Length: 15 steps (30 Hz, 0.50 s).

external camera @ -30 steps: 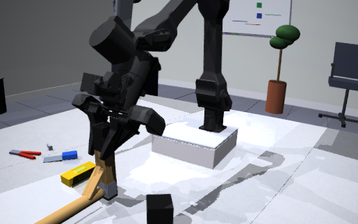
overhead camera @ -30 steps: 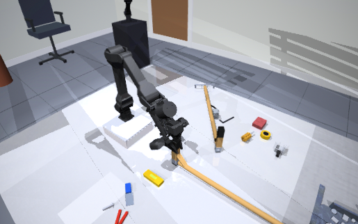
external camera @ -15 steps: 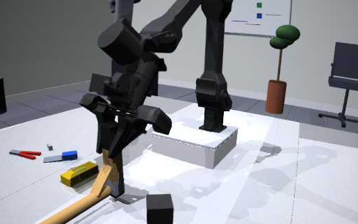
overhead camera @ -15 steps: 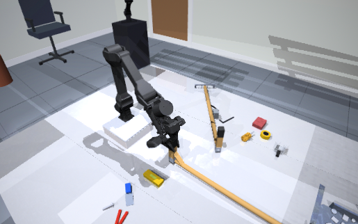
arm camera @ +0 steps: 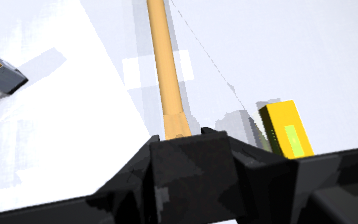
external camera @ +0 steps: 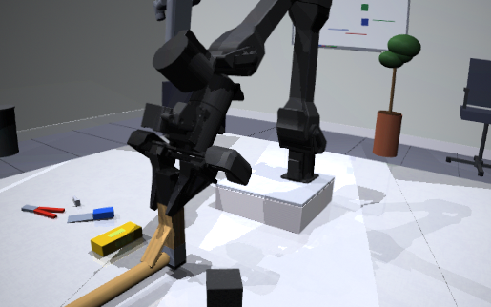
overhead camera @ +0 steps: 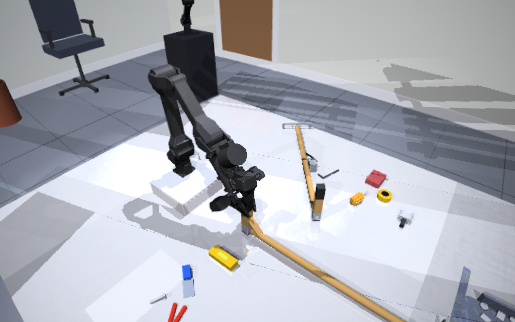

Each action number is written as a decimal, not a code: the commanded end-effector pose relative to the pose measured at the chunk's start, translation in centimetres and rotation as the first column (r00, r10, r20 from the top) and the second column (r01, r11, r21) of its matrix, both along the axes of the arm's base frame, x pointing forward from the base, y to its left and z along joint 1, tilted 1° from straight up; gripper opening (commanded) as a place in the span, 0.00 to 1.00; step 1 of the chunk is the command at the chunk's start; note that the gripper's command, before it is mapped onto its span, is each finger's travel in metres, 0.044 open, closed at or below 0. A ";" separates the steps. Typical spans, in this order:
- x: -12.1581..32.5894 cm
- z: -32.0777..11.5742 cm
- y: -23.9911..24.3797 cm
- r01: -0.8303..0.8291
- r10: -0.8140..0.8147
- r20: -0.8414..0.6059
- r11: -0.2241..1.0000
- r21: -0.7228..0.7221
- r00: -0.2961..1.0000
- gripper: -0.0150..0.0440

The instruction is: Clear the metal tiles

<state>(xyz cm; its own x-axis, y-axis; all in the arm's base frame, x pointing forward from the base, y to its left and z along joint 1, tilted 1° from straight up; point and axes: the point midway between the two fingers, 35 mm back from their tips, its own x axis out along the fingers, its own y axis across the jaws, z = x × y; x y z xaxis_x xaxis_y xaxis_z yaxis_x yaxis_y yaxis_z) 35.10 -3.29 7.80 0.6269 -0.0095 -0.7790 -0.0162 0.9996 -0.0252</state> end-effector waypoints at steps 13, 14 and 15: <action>-1.0 -0.3 0.1 0.000 0.000 0.001 1.000 0.000 1.000 0.43; -1.0 -0.3 0.1 0.000 0.000 0.001 1.000 0.000 1.000 0.48; -1.0 -0.3 0.1 0.000 0.000 0.001 1.000 0.000 1.000 0.52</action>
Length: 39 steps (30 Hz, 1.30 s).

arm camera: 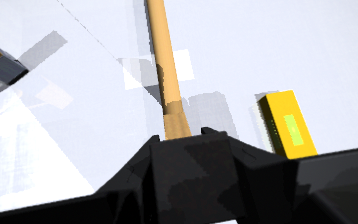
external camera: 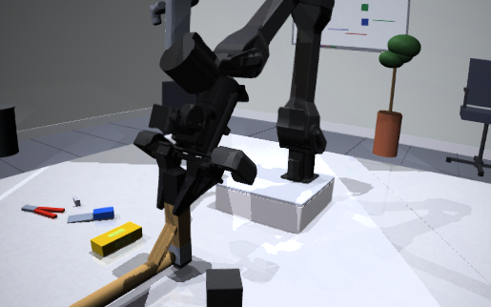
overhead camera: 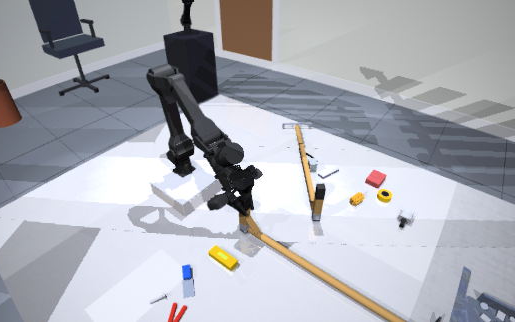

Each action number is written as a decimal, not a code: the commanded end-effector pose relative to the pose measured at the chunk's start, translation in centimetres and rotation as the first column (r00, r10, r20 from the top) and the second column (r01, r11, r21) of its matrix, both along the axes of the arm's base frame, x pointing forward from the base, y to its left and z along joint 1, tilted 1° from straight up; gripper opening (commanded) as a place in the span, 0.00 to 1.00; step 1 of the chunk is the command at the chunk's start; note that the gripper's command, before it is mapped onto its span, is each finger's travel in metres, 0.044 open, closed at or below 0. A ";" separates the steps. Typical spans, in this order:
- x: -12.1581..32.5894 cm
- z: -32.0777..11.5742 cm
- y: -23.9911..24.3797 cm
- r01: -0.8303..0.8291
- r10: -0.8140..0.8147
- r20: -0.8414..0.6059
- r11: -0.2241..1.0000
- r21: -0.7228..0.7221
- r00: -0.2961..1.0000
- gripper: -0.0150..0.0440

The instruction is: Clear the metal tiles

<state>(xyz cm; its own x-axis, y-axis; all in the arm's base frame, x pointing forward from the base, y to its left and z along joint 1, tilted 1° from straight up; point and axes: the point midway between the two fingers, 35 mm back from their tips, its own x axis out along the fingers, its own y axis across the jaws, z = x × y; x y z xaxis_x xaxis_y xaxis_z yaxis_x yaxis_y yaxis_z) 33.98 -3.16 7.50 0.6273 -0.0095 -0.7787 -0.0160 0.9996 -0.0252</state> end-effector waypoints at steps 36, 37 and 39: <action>-3.6 5.6 0.0 0.000 0.000 0.026 1.000 0.006 1.000 1.00; -3.5 6.2 0.0 0.000 -0.001 0.045 1.000 0.010 0.999 1.00; -3.4 7.5 -0.1 0.000 -0.001 0.082 1.000 0.018 0.997 1.00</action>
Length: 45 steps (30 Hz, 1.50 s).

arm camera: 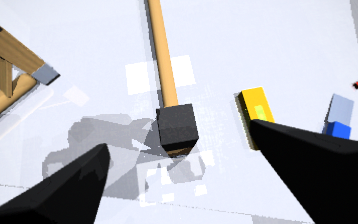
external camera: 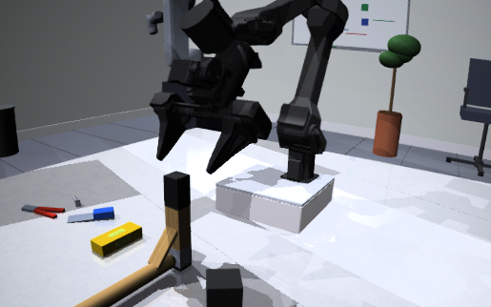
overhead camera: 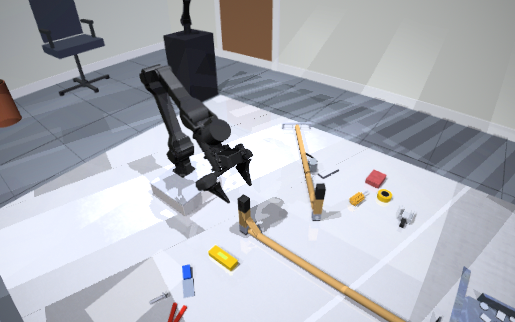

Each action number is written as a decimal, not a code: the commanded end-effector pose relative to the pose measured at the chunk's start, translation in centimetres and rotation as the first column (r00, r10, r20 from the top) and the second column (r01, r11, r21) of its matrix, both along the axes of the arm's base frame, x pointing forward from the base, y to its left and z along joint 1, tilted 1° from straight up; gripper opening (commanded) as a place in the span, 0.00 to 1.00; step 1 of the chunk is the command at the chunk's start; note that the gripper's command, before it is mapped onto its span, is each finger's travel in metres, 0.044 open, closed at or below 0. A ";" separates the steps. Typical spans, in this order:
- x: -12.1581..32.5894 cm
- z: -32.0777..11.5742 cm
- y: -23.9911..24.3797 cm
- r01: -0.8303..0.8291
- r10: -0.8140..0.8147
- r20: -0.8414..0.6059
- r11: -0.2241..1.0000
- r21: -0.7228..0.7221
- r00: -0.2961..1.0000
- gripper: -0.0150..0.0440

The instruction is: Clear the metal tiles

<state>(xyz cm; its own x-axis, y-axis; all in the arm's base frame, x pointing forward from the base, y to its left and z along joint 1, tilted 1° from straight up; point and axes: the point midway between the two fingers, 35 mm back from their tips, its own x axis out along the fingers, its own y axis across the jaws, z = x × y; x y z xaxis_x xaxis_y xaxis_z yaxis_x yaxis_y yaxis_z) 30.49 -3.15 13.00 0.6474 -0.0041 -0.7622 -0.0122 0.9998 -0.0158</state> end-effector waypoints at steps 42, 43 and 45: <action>-6.2 24.2 1.1 -0.083 0.069 0.640 0.996 -0.007 0.765 1.00; -6.2 24.2 1.1 -0.083 0.069 0.640 0.996 -0.007 0.765 1.00; -6.2 24.2 1.1 -0.083 0.069 0.640 0.996 -0.007 0.765 1.00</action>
